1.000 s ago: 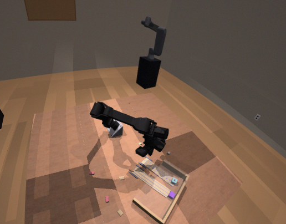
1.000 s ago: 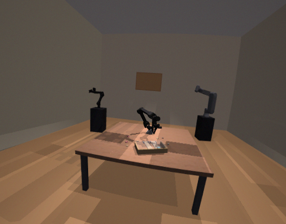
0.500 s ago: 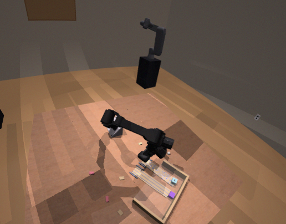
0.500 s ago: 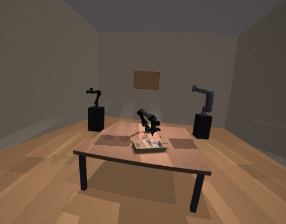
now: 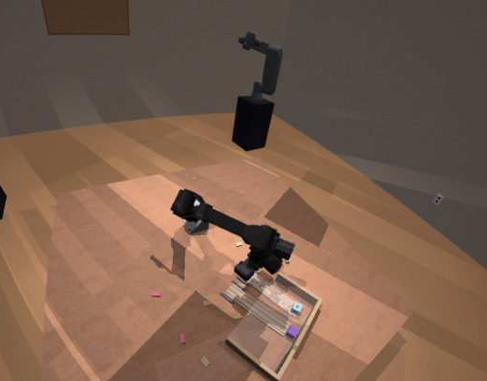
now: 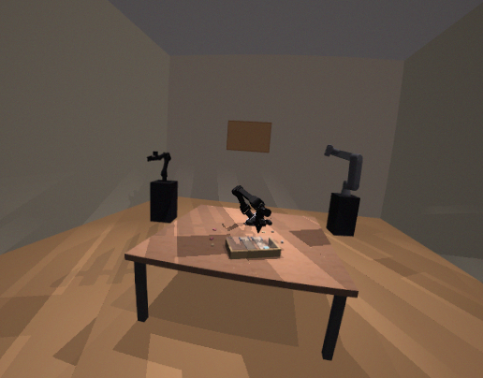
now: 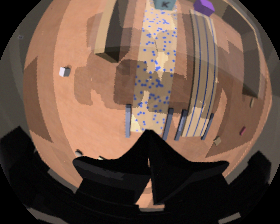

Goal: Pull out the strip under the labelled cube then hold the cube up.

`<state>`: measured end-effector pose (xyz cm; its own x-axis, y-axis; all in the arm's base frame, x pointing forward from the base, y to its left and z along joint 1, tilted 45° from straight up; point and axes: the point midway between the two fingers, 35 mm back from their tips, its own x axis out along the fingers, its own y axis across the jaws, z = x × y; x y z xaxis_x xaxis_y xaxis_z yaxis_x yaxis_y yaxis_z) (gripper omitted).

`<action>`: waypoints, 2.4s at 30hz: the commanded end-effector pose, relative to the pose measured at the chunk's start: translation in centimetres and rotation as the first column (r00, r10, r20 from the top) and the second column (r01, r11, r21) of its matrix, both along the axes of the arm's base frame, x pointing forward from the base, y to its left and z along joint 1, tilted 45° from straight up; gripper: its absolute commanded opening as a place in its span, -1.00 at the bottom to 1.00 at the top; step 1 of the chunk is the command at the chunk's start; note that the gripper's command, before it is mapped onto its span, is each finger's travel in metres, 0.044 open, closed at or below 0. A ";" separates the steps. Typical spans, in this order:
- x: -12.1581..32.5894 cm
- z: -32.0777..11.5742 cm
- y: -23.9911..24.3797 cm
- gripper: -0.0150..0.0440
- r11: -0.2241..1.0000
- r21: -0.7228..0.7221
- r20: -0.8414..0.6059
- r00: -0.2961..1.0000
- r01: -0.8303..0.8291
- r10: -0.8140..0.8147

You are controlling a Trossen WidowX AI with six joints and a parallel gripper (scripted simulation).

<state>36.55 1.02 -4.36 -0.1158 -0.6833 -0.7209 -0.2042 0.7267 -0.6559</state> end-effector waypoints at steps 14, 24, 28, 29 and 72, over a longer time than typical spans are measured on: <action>-0.4 -2.0 -2.2 -0.49 1.000 -0.007 -0.013 1.000 -0.002 0.002; -0.6 -2.9 -3.2 -0.49 1.000 -0.009 -0.013 1.000 -0.002 0.002; -0.6 -2.9 -3.2 -0.49 1.000 -0.009 -0.013 1.000 -0.002 0.002; -0.6 -2.9 -3.2 -0.49 1.000 -0.009 -0.013 1.000 -0.002 0.002; -0.7 -3.1 -3.4 -0.49 1.000 -0.009 -0.013 1.000 -0.002 0.002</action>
